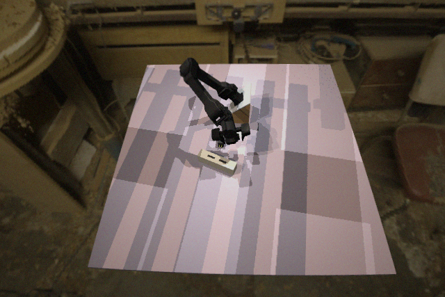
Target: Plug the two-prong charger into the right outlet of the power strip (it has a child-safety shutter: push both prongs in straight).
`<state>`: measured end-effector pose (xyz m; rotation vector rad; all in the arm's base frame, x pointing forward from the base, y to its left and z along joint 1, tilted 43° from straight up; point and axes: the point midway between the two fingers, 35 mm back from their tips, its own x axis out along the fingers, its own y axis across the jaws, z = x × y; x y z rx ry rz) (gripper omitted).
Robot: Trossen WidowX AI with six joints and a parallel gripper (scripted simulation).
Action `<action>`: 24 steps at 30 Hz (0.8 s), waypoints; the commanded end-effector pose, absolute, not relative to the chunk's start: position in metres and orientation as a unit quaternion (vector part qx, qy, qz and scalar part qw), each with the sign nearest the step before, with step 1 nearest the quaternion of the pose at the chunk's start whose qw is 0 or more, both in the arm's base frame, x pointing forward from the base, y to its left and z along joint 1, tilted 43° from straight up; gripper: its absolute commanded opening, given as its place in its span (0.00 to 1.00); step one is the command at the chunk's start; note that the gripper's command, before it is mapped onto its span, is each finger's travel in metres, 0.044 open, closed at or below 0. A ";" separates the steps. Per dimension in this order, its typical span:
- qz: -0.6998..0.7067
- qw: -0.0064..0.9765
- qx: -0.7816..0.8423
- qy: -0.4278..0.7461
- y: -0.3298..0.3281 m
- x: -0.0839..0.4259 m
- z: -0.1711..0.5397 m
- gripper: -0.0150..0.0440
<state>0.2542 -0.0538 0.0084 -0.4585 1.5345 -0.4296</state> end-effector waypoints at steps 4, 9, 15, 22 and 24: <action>-0.280 0.641 -0.192 0.688 -0.086 0.226 0.031 1.00; -0.328 0.620 -0.187 0.688 -0.103 0.208 0.045 1.00; -0.328 0.620 -0.187 0.688 -0.104 0.209 0.042 1.00; -0.328 0.620 -0.187 0.688 -0.112 0.208 0.033 1.00; -0.328 0.620 -0.187 0.688 -0.112 0.208 0.033 1.00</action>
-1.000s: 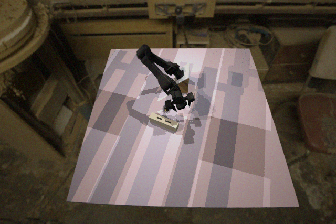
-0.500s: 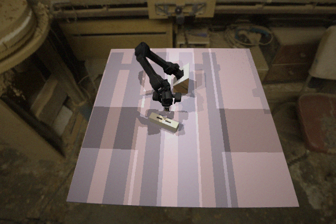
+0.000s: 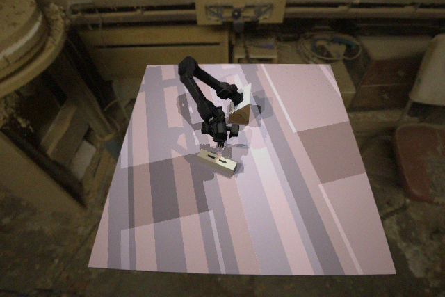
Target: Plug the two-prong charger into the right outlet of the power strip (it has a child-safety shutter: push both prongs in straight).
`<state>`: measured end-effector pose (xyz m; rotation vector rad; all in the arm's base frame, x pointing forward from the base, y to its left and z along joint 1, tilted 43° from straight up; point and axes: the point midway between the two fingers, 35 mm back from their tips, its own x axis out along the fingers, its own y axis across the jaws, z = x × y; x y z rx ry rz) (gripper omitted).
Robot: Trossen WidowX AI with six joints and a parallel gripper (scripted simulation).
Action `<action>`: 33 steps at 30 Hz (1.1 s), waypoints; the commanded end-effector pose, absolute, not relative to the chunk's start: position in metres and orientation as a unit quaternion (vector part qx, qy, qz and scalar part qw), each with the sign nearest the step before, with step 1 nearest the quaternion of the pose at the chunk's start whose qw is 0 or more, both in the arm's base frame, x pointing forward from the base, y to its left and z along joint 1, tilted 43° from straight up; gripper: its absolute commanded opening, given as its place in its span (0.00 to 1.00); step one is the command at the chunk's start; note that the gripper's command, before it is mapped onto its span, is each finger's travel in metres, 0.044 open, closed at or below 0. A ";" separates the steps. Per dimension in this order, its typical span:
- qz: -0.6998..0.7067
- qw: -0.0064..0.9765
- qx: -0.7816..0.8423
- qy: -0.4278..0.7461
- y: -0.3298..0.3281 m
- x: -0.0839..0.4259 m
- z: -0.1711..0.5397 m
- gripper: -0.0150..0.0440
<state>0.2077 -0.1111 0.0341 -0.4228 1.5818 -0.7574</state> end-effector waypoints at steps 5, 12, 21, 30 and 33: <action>-0.328 0.620 -0.187 0.688 -0.117 0.208 0.028 1.00; -0.327 0.620 -0.187 0.688 -0.124 0.207 0.019 1.00; -0.328 0.620 -0.187 0.688 -0.134 0.206 0.009 1.00; -0.329 0.619 -0.188 0.688 -0.144 0.203 -0.001 1.00; -0.330 0.620 -0.185 0.687 -0.143 0.204 0.000 0.91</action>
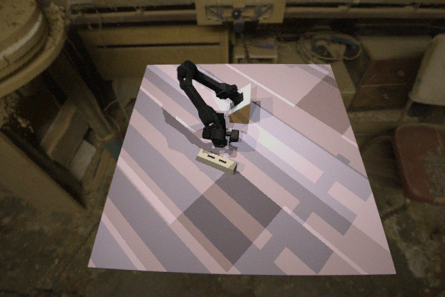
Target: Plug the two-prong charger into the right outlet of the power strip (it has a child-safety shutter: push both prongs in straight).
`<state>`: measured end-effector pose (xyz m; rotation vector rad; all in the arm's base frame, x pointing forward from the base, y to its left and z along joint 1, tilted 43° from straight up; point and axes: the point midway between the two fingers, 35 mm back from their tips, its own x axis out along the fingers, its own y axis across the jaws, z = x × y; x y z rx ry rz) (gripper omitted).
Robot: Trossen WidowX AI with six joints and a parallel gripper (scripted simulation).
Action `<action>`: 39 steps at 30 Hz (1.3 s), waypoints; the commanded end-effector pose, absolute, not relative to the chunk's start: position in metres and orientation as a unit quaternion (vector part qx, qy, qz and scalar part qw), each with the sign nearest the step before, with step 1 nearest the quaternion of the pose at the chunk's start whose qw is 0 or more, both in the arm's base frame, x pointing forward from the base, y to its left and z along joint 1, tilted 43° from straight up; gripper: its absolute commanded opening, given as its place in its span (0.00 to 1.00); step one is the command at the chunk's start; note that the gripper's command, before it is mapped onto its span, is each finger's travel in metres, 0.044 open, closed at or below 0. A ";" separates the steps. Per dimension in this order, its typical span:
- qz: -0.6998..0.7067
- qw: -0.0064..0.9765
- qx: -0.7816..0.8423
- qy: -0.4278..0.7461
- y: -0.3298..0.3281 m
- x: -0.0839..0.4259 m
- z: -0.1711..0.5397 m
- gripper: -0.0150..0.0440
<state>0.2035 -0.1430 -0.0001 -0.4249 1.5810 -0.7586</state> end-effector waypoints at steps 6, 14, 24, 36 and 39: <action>-0.330 0.620 -0.185 0.687 -0.143 0.204 0.000 0.64; -0.330 0.620 -0.185 0.687 -0.143 0.204 0.000 0.45; -0.328 0.621 -0.185 0.688 -0.128 0.207 0.014 0.25; -0.330 0.620 -0.185 0.687 -0.104 0.207 0.037 0.25; -0.339 0.624 -0.175 0.683 -0.107 0.207 0.034 0.25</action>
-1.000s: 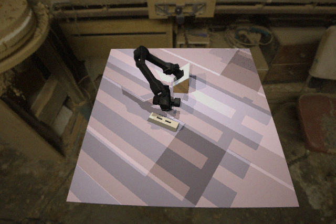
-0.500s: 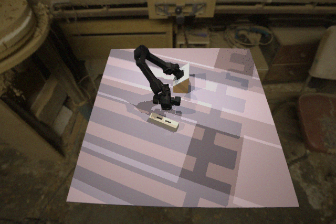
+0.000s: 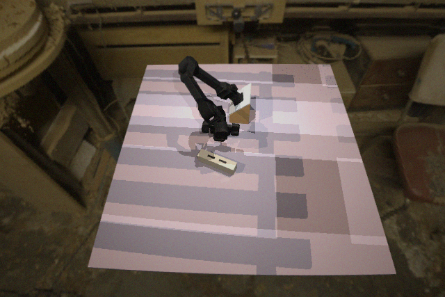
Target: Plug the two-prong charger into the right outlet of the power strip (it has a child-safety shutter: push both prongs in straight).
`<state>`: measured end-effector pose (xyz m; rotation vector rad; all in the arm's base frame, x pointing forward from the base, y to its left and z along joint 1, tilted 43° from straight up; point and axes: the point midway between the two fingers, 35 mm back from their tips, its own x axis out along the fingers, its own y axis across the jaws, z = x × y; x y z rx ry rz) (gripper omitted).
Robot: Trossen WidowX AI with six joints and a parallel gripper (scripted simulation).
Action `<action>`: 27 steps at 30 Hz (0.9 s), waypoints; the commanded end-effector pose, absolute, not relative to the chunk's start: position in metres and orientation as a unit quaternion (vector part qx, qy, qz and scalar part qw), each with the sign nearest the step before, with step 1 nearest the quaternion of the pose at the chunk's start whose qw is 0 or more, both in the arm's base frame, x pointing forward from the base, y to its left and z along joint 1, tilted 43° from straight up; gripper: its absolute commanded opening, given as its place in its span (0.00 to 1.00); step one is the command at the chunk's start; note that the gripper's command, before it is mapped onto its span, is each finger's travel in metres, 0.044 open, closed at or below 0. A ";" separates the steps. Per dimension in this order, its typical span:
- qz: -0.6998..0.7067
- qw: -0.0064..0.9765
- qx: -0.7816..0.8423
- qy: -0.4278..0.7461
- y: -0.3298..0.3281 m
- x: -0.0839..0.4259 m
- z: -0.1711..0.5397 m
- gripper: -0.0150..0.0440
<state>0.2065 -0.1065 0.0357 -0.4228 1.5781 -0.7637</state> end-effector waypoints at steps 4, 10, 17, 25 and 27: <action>-0.358 0.630 -0.154 0.672 -0.113 0.208 0.027 0.25; -0.386 0.637 -0.122 0.655 -0.123 0.209 0.017 0.25; -0.397 0.640 -0.110 0.648 -0.128 0.212 0.014 0.25; -0.403 0.642 -0.103 0.644 -0.134 0.222 0.015 0.25; -0.404 0.642 -0.102 0.643 -0.136 0.224 0.015 0.25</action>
